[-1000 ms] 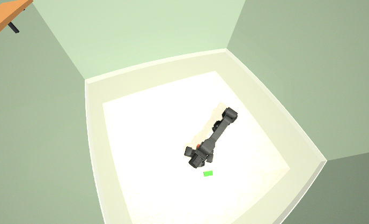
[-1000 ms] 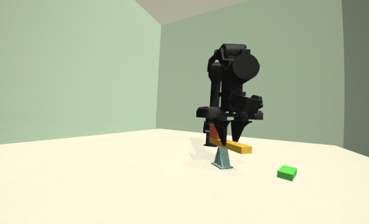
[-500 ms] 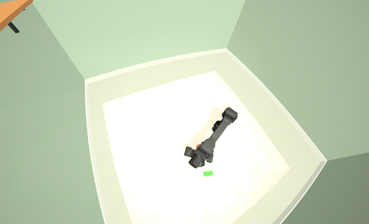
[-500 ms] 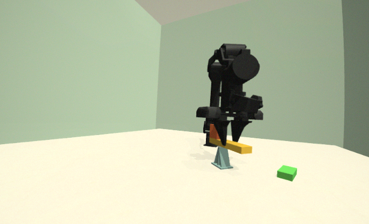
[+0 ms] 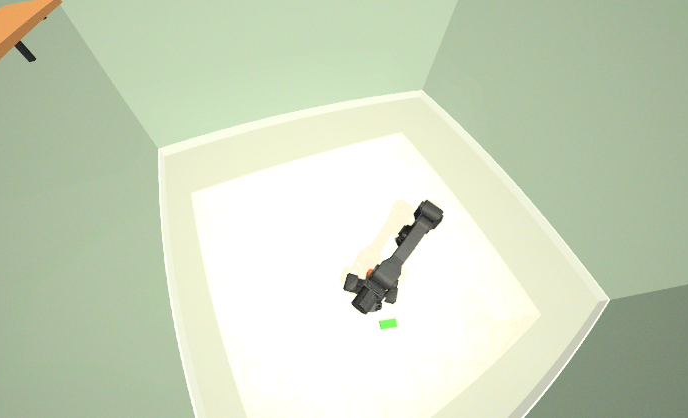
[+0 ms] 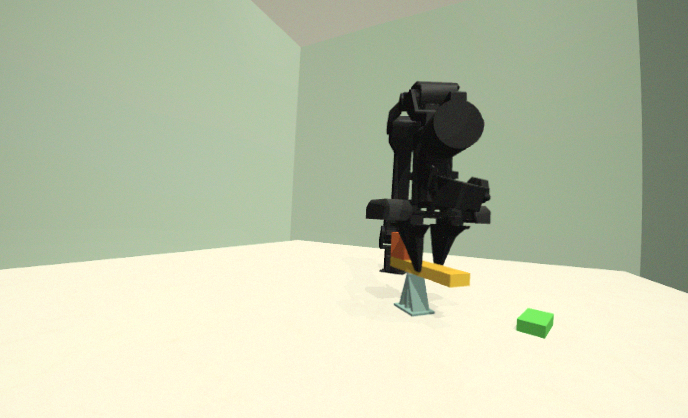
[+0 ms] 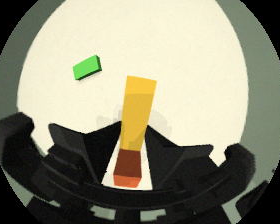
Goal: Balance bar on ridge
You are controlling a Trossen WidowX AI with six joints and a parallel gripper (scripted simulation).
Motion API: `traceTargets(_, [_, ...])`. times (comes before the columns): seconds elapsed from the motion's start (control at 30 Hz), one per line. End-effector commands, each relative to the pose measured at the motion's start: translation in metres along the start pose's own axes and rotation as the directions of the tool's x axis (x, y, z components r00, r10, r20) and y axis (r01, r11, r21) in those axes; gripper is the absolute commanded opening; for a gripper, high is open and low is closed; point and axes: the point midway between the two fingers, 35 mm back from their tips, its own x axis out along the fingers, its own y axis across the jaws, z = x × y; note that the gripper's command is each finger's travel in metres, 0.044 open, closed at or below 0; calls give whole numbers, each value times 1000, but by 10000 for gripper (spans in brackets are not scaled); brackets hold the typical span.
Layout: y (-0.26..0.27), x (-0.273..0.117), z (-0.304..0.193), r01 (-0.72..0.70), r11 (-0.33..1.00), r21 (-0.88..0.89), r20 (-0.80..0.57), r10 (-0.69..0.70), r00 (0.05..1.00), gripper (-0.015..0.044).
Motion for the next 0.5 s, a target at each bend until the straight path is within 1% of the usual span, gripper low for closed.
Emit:
traceTargets(0.0, [0,0,0,0,1000,0,0,0,1000,0])
traceTargets(0.43, [0,0,0,0,1000,0,0,0,1000,0])
traceTargets(0.47, [0,0,0,0,1000,0,0,0,1000,26])
